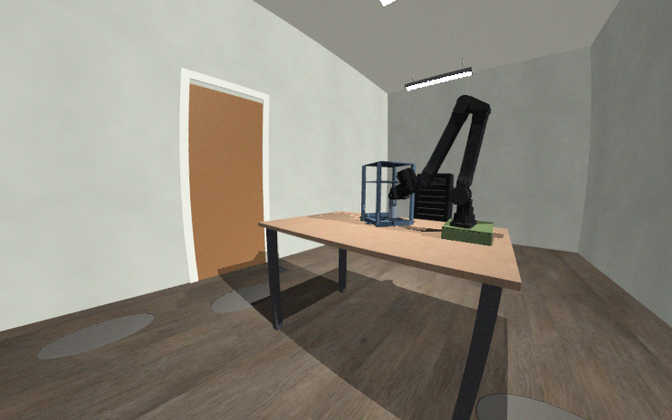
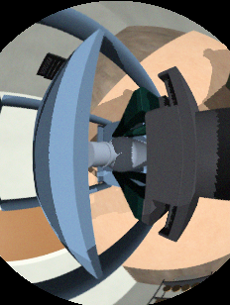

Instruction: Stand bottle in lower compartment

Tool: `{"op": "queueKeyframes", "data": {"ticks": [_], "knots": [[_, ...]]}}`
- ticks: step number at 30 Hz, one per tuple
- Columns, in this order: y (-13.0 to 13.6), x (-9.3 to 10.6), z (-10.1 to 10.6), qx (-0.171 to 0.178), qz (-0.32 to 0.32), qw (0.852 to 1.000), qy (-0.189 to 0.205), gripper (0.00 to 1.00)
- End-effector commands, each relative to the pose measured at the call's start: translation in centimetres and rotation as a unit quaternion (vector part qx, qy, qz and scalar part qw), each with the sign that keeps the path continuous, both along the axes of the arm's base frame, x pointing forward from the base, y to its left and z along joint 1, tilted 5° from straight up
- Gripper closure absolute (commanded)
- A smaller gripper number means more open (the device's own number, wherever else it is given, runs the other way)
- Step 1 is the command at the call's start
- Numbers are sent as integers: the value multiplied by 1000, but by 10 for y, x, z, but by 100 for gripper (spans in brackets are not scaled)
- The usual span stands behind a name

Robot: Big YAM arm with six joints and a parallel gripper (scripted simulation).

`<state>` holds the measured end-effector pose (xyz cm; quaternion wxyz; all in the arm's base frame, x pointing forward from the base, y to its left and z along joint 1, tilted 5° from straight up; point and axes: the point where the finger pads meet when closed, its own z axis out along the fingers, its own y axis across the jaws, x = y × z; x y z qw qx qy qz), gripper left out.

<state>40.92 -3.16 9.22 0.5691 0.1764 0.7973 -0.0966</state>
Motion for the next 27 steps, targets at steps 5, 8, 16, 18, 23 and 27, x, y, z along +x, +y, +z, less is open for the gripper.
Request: {"op": "queueKeyframes", "data": {"ticks": [5,8,16,18,23,27], "knots": [[2,10,21,5,-1,999,-34,69],[2,9,21,5,-1,999,-34,69],[2,9,21,5,0,999,-34,69],[2,7,18,5,0,999,-32,69],[3,3,9,4,1,1000,-25,69],[4,0,2,4,1,1000,-19,69]]}}
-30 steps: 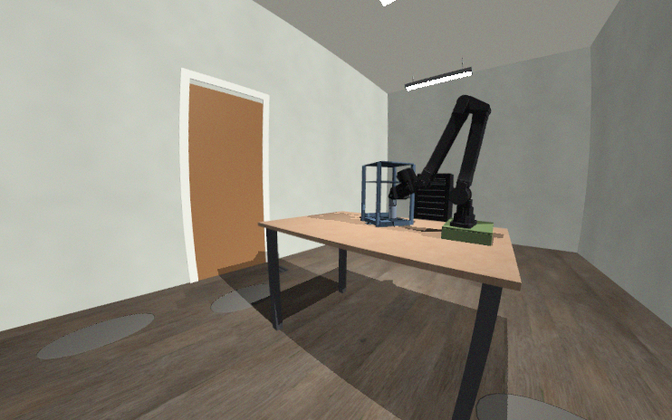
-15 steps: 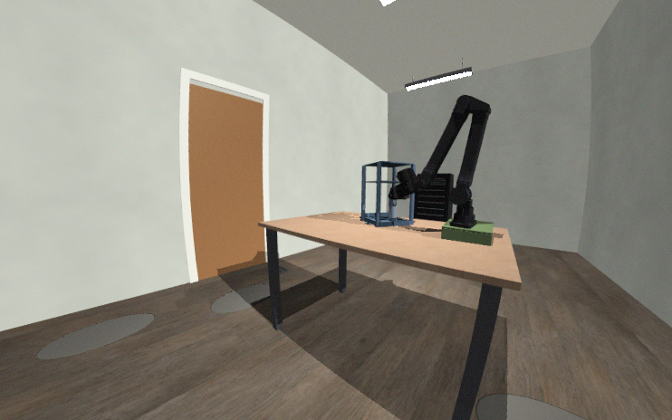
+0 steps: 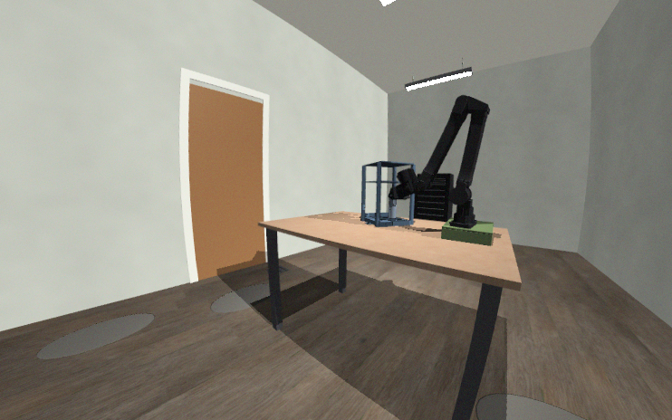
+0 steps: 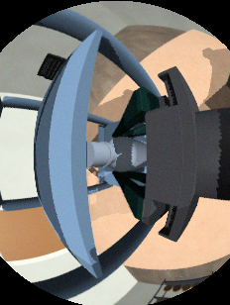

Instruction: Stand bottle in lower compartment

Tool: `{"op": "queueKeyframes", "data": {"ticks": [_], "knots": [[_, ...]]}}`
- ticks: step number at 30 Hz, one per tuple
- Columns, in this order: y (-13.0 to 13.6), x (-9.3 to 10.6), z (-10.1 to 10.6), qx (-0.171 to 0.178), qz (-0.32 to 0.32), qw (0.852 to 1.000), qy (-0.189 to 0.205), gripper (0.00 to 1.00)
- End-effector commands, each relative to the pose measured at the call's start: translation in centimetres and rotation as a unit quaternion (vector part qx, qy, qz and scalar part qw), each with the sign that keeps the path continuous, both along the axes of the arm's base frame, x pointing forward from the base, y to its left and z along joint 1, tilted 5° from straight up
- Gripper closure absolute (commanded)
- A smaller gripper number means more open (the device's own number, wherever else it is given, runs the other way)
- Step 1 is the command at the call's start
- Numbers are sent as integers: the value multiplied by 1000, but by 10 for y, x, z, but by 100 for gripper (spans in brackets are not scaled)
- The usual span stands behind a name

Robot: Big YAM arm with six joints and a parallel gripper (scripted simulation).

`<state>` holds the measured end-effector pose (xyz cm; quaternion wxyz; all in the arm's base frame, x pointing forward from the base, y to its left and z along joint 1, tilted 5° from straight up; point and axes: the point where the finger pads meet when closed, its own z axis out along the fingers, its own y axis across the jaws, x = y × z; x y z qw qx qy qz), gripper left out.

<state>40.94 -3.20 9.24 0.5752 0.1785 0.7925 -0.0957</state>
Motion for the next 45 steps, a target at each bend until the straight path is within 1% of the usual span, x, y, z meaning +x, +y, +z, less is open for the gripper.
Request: {"op": "queueKeyframes", "data": {"ticks": [1,3,11,23,25,28,30,33,37,45], "knots": [[5,0,0,4,3,1000,-11,69],[5,-1,0,4,3,1000,-10,69],[6,5,10,6,4,1000,-24,69],[7,7,14,6,4,1000,-29,69],[7,6,13,6,4,1000,-28,69],[7,2,4,6,4,1000,-20,69],[7,2,4,6,4,1000,-20,69],[7,-1,-3,5,4,1000,-15,69],[7,-3,-7,4,4,1000,-10,69],[7,1,1,5,4,1000,-21,69]]}}
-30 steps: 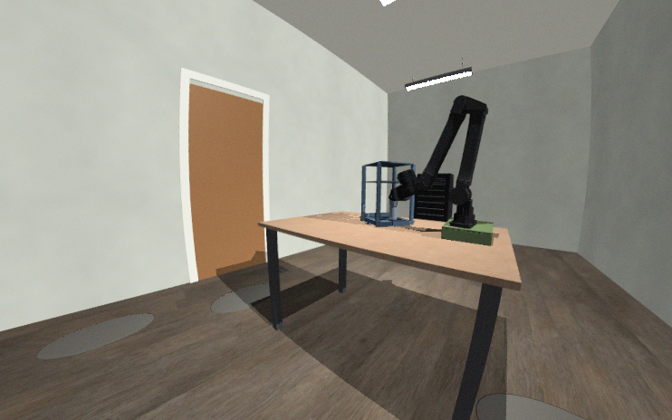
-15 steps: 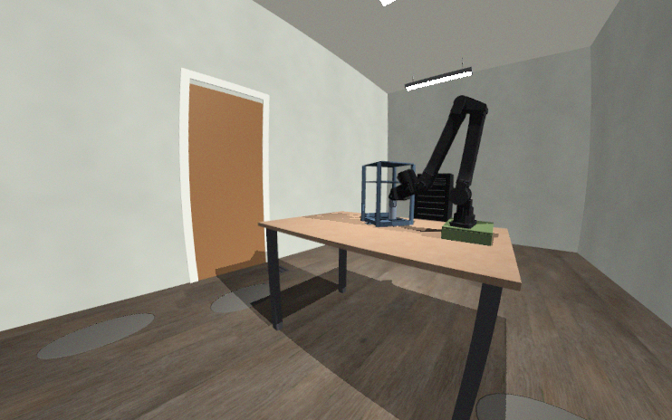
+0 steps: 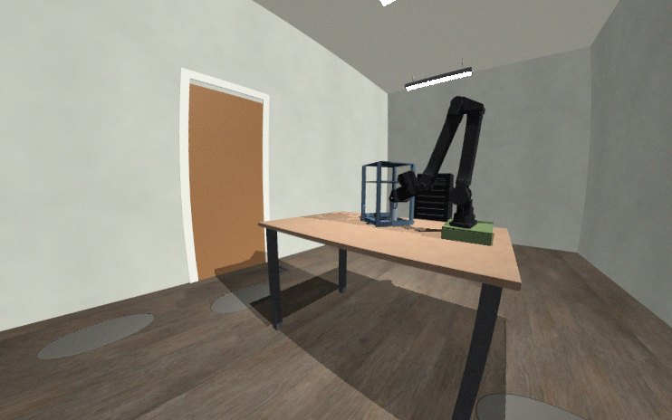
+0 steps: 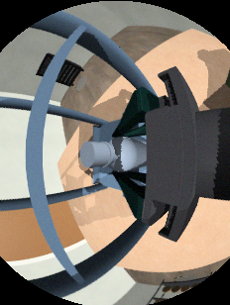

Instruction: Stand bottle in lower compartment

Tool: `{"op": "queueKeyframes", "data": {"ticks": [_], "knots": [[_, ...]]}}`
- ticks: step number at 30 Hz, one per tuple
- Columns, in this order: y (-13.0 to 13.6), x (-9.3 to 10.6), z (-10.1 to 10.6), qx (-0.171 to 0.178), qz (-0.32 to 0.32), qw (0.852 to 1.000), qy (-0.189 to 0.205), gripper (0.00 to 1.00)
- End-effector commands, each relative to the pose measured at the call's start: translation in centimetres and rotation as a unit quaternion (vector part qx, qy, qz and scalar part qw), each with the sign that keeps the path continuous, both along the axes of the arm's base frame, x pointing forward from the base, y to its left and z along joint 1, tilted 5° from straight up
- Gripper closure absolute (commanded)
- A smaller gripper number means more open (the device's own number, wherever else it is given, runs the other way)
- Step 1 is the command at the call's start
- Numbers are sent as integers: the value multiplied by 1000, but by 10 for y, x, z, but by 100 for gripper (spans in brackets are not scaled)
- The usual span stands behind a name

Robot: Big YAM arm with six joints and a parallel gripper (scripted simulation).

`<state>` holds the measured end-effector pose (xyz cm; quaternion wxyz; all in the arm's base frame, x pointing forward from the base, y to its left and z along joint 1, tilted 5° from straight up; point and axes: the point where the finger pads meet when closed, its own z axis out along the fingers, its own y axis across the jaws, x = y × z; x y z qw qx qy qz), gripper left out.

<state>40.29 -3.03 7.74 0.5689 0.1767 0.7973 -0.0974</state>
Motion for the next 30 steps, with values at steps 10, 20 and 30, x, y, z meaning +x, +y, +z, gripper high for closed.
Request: {"op": "queueKeyframes", "data": {"ticks": [10,20,30], "knots": [[6,10,20,7,3,999,-35,69],[6,6,13,6,3,1000,-28,69],[5,2,8,5,3,1000,-21,69]]}}
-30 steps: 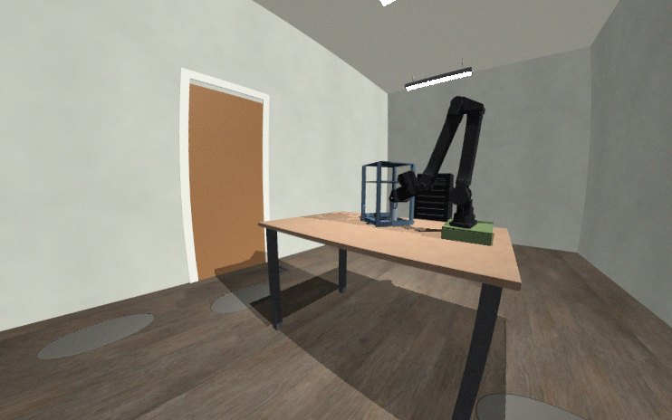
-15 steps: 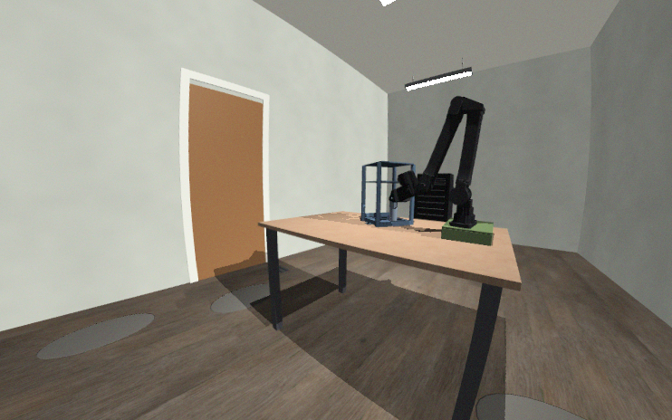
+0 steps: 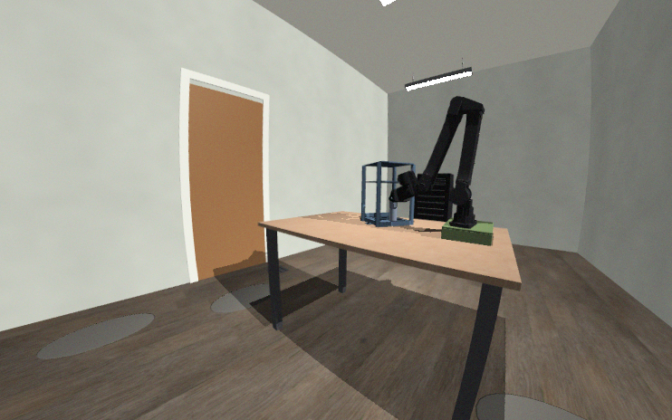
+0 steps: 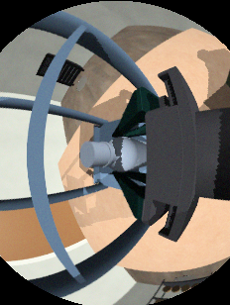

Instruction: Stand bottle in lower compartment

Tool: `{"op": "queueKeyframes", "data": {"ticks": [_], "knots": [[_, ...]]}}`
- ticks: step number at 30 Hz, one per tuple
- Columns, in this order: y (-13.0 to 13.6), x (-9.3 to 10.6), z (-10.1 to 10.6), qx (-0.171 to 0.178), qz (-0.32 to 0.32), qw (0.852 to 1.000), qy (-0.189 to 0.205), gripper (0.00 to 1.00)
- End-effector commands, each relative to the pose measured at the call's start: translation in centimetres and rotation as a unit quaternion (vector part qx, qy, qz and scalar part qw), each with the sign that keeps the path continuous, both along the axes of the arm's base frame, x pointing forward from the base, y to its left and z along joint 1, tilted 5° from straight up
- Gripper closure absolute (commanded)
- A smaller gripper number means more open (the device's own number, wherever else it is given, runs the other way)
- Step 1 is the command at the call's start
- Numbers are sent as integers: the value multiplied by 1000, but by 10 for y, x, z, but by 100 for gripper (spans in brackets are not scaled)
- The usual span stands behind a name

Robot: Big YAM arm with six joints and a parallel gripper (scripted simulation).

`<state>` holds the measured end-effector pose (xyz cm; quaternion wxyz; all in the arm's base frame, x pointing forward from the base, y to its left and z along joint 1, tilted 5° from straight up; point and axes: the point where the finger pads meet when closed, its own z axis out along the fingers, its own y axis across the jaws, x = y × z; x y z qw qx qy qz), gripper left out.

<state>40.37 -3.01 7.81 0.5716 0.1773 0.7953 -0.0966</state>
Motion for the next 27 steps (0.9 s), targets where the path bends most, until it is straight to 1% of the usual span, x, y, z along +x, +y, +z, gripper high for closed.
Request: {"op": "queueKeyframes", "data": {"ticks": [1,13,20,27], "knots": [[5,1,7,5,4,1000,-18,69],[5,1,9,5,4,1000,-21,69],[5,-1,3,5,3,1000,-15,69],[6,3,8,5,4,1000,-22,69]]}}
